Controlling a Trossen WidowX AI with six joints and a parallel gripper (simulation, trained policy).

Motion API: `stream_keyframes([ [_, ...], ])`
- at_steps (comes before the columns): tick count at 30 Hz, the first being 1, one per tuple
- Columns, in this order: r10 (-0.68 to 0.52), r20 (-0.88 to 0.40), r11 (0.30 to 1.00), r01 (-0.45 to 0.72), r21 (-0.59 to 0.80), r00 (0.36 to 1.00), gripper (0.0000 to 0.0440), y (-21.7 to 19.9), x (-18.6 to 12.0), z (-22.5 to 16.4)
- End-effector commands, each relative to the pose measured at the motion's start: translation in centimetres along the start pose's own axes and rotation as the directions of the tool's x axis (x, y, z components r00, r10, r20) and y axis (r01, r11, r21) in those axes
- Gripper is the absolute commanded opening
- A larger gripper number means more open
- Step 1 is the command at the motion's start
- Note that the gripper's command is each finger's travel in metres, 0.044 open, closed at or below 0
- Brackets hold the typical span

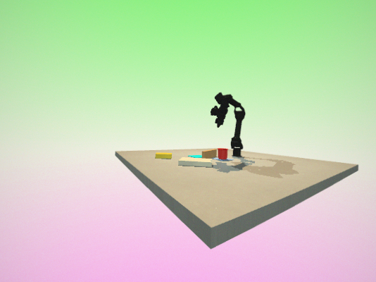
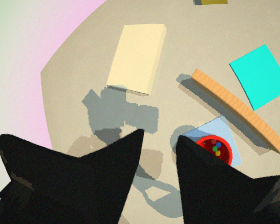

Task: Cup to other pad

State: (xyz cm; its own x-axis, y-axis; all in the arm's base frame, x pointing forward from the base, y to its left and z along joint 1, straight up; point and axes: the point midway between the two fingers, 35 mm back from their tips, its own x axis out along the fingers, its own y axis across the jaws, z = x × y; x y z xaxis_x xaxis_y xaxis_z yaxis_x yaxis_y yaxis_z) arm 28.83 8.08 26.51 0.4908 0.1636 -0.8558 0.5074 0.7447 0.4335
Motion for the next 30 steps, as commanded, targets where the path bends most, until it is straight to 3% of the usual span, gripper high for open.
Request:
stream_keyframes([
  [1,-0.055,-0.032,0.998,0.056,0.021,0.998,0.0119,-0.5,0.6,-0.4],
  [30,-0.419,-0.25,0.891,0.449,0.073,0.873,0.0144,-6.3,3.7,-3.2],
])
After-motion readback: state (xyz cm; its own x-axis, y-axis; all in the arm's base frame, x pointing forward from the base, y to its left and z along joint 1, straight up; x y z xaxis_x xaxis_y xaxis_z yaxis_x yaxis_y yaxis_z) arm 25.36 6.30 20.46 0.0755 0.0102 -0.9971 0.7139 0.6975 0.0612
